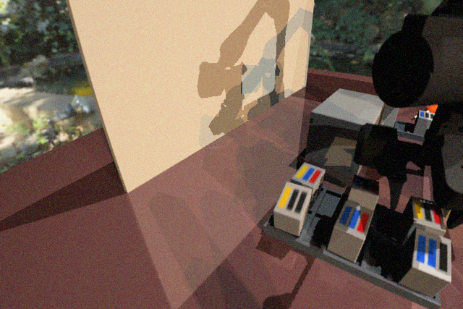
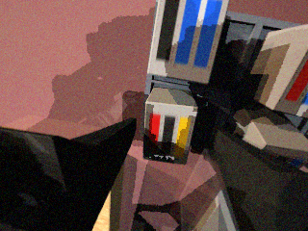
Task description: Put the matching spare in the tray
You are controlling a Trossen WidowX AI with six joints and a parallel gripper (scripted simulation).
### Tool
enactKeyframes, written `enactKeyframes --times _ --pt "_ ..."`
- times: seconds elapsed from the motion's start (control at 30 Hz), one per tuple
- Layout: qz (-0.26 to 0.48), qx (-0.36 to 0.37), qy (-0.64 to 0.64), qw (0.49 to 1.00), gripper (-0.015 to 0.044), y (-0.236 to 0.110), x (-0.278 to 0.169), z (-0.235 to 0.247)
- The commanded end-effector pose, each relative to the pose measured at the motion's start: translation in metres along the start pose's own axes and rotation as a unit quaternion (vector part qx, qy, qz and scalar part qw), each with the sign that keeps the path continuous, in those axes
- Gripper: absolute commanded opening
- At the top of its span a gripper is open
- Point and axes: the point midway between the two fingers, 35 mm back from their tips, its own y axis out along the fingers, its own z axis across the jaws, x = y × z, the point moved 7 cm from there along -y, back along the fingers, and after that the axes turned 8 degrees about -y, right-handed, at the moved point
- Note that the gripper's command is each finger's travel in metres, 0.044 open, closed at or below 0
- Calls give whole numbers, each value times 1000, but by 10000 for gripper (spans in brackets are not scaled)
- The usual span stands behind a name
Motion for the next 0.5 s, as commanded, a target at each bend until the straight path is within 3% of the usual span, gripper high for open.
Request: enactKeyframes --times 0.0,0.47 --pt "-2 1 2 1000 300 7 0 1" --pt "-2 1 2 1000 300 24 -1 4"
